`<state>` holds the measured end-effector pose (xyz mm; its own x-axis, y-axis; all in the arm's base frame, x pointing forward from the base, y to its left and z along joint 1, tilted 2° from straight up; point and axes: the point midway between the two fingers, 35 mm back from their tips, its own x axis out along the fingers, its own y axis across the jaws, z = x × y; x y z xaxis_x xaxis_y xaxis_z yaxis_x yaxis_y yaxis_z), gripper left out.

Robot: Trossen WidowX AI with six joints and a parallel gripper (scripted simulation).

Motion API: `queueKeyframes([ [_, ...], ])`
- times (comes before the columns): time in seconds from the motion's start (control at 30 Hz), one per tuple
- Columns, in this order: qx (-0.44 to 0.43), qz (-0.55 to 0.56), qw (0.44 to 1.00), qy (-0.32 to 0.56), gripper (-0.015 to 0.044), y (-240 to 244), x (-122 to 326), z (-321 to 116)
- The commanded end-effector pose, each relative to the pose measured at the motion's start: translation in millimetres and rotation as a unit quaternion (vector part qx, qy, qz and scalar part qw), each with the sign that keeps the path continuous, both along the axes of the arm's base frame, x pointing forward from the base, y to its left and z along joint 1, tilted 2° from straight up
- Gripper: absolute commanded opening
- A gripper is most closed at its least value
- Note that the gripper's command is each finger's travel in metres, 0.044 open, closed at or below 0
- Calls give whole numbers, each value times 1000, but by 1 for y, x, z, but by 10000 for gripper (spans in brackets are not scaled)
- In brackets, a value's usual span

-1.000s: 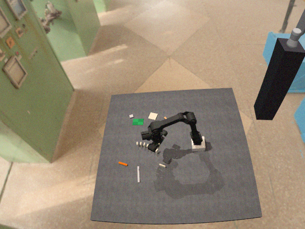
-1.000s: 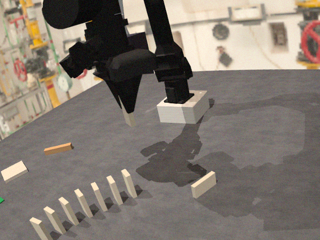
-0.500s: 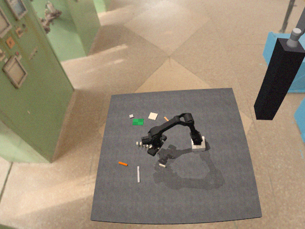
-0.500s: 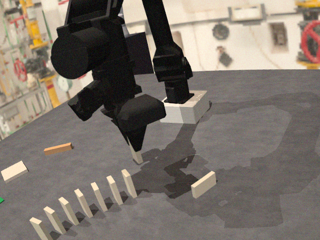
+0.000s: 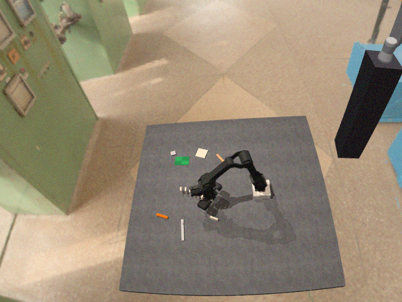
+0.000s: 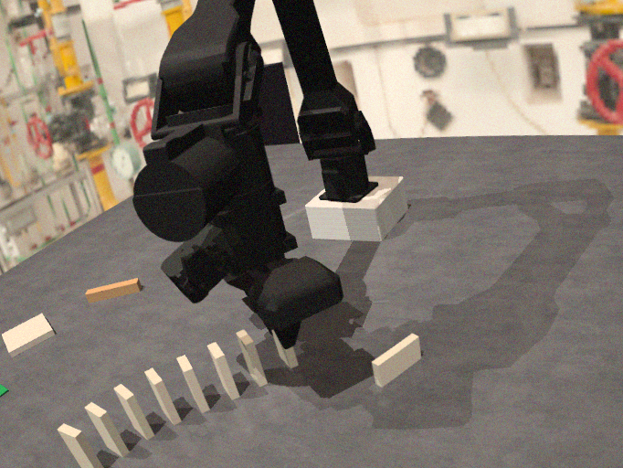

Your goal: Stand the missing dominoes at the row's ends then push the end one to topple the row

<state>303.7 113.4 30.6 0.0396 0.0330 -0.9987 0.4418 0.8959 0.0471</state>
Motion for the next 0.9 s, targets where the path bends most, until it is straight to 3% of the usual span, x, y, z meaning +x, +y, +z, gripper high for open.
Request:
queueKeyframes([
  [0.0,0,-2,1000,-5,107,0,1,-1],
  [0.2,0,-2,1000,-5,107,0,1,-1],
  [0.63,0,-2,1000,-5,440,0,1,-1],
  [0.77,0,-2,1000,-5,440,0,3,9],
  [0.87,1,-1,1000,-5,440,1,5,55],
])
